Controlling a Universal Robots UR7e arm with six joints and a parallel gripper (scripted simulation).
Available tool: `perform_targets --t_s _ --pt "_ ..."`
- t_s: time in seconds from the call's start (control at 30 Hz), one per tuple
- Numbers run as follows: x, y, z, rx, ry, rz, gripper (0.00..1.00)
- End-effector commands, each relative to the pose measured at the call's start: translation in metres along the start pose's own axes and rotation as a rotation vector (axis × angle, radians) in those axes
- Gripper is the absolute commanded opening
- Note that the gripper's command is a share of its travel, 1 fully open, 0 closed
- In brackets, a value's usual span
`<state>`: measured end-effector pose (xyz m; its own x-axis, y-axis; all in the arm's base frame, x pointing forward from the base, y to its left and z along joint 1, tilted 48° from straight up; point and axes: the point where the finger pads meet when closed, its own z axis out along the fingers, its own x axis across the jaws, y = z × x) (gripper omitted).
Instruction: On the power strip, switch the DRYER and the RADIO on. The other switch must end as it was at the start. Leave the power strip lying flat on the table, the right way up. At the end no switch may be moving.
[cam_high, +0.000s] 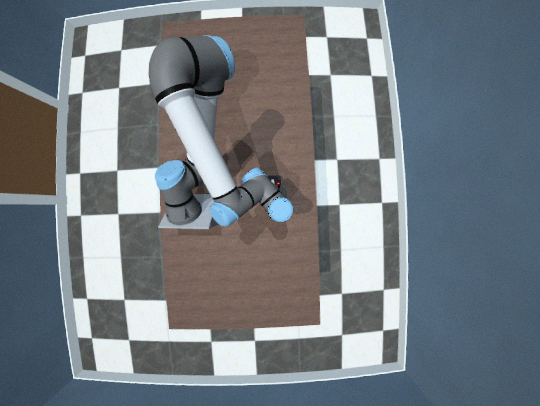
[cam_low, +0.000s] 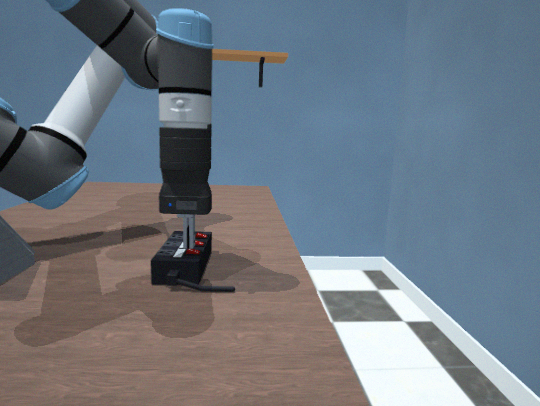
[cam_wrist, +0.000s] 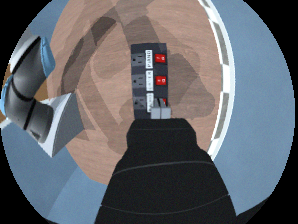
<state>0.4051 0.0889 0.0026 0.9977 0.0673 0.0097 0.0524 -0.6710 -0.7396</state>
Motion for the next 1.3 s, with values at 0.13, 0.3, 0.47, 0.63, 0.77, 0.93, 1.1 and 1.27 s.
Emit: perform_targets --t_s 0.13,0.3,0.47,0.63,0.77,0.93,1.1,1.27 --pt "0.0003 0.0002 0.0000 -0.001 0.001 0.000 0.00" --pt "0.0003 0.0002 0.0013 -0.001 0.001 0.000 0.00" --pt "0.0003 0.0002 0.0029 -0.001 0.001 0.000 0.00" --pt "0.0003 0.0002 0.0046 -0.001 0.001 0.000 0.00" --pt "0.0003 0.0002 0.0062 -0.001 0.001 0.000 0.00" --pt "0.0003 0.0002 0.0075 -0.001 0.001 0.000 0.00" --pt "0.0003 0.0002 0.0078 -0.001 0.001 0.000 0.00" --pt "0.0003 0.0002 0.0079 -0.001 0.001 0.000 0.00"
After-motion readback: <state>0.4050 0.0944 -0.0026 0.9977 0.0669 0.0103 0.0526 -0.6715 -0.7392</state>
